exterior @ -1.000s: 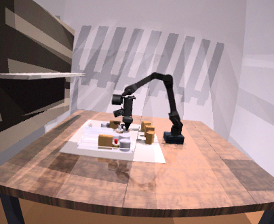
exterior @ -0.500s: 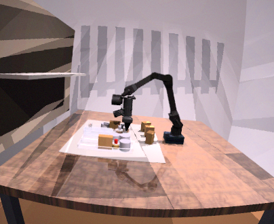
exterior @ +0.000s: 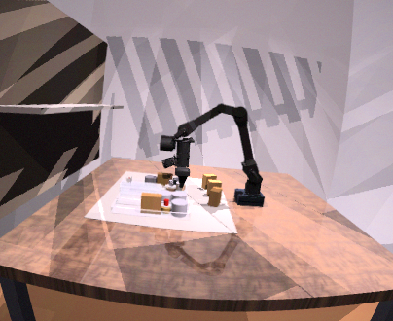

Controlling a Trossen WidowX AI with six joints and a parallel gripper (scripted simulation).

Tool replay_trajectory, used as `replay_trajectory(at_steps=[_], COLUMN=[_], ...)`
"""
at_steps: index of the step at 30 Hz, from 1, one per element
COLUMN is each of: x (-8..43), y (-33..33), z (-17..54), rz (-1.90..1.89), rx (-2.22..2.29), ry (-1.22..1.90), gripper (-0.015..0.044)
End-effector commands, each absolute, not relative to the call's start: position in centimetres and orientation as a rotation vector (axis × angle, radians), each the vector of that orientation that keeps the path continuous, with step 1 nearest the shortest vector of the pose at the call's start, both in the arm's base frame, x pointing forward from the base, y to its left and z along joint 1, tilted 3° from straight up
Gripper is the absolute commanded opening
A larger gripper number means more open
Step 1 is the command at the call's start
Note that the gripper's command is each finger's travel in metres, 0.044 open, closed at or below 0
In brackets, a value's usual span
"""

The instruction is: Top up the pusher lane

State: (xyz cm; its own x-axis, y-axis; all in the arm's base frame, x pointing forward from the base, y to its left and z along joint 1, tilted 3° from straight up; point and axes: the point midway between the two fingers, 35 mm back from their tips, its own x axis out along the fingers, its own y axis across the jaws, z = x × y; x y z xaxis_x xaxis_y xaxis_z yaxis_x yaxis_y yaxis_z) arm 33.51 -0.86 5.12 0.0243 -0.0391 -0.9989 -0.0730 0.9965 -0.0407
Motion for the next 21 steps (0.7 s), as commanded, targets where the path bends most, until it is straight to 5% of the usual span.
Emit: replay_trajectory(at_steps=[1,21], x=[34.15,34.16], y=[-0.87,-0.9], z=[5.17,4.58], rz=[0.022,0.022], rx=[-0.087,-0.087], ry=[1.521,1.521], gripper=[0.0,0.0])
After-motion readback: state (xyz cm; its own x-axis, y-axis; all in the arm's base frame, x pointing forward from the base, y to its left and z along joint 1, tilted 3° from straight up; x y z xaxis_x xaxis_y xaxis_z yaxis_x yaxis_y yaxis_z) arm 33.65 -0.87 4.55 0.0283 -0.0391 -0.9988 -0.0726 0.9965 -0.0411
